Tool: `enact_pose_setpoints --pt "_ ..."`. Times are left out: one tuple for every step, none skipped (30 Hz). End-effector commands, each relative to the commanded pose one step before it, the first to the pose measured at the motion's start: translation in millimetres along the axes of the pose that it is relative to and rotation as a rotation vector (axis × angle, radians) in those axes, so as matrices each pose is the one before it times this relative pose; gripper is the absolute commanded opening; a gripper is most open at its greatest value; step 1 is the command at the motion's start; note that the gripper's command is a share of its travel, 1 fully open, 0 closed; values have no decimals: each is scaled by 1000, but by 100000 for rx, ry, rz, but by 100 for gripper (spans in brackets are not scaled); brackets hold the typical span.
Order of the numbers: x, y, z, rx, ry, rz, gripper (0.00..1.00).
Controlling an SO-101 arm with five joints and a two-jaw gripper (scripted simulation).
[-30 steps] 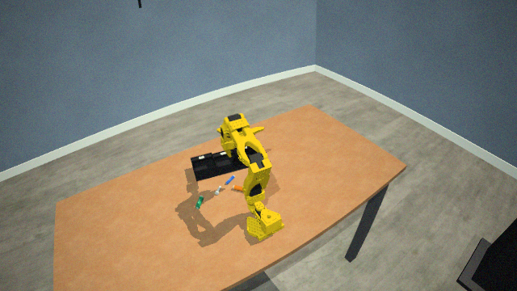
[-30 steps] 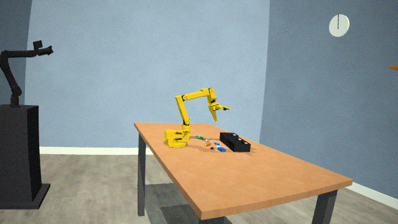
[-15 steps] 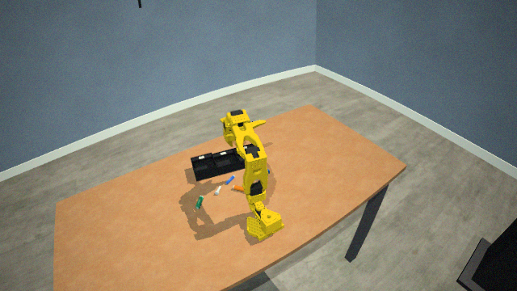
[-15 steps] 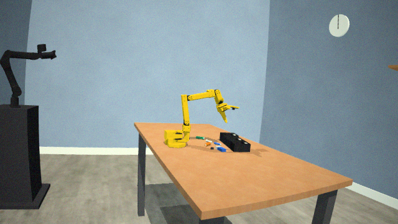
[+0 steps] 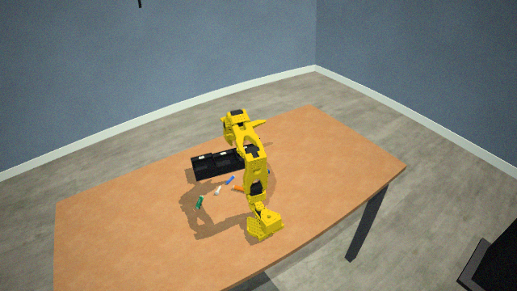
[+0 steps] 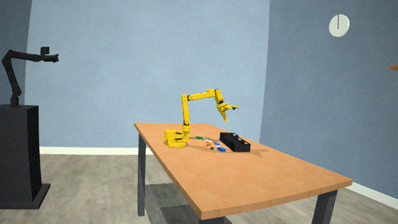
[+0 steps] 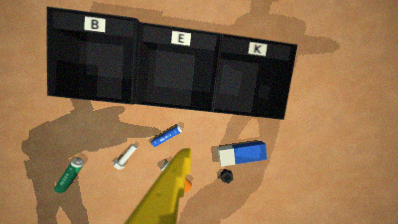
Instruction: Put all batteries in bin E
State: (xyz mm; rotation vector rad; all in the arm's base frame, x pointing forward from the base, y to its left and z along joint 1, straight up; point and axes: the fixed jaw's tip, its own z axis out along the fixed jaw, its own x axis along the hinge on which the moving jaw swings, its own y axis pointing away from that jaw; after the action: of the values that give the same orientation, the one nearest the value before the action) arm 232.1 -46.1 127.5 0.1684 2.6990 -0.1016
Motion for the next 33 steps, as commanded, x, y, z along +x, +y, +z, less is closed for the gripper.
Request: enact_pose_setpoints --pt "-10387 -2456 -6636 850 -6246 -253 100" --pt "0 0 0 0 0 0 100" --pt "0 0 0 0 0 0 100" --pt "0 0 0 0 0 0 100" --pt "0 0 0 0 0 0 100" --pt "-2552 -232 5267 34 -402 -1695 100" --pt "0 0 0 0 0 0 100" --pt "0 0 0 0 0 0 100" --pt "0 0 0 0 0 0 100" --pt "0 0 0 0 0 0 100" --pt "0 0 0 0 0 0 100" --pt "0 0 0 0 0 0 100" --pt "0 0 0 0 0 0 100" --pt "0 0 0 0 0 0 100" --pt "0 0 0 0 0 0 100" --pt "0 0 0 0 0 0 100" --pt "0 0 0 0 0 0 100" --pt "0 0 0 0 0 0 100" --pt "0 0 0 0 0 0 100" --pt "0 0 0 0 0 0 100" --pt "0 0 0 0 0 0 100" --pt "0 0 0 0 0 0 100" --pt "-22 -17 12 4 -6 0 100" --pt "-151 -126 77 26 -53 21 100" --pt "-390 -317 189 71 -132 49 100" --pt "-705 -574 345 126 -241 92 100" --pt "-1071 -884 531 193 -363 137 100" --pt "-1460 -1221 736 270 -501 186 100" --pt "-1864 -1590 964 348 -645 241 100" --pt "-2244 -1955 1194 434 -783 289 100" --pt "-2598 -2313 1435 514 -918 334 100" --pt "-2898 -2667 1662 597 -1041 379 100" --pt "-3137 -2985 1879 671 -1144 412 100"
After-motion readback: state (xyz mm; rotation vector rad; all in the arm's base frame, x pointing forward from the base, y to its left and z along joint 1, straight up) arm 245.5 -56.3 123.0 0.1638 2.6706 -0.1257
